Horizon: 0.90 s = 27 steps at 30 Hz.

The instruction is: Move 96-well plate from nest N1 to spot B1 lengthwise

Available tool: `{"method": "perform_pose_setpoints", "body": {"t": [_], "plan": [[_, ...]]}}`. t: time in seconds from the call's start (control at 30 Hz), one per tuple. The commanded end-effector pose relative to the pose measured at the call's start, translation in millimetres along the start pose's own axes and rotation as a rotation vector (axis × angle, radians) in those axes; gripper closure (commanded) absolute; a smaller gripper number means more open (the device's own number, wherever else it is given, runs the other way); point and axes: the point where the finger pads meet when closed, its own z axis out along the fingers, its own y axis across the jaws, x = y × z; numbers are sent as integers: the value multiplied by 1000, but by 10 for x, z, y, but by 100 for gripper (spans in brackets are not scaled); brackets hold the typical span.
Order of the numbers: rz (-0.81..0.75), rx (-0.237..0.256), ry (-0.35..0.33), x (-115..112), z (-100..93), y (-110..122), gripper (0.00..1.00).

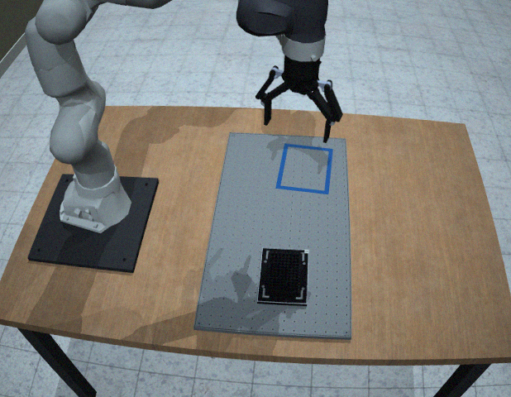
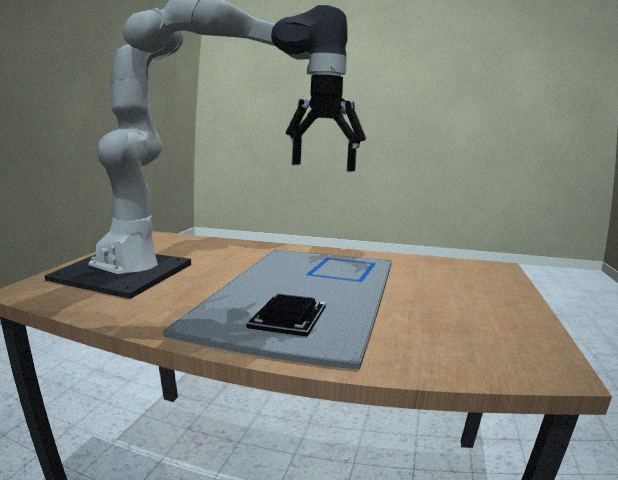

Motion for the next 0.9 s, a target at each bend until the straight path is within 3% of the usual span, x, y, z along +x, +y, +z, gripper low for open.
{"method": "perform_pose_setpoints", "body": {"t": [0.0, 0.53, 0.87], "plan": [[0, 0, 0, 0, -1, 0, 0], [0, 0, 0, 0, -1, 0, 0], [-6, 8, -41, -183, 187, 80, 0]]}}
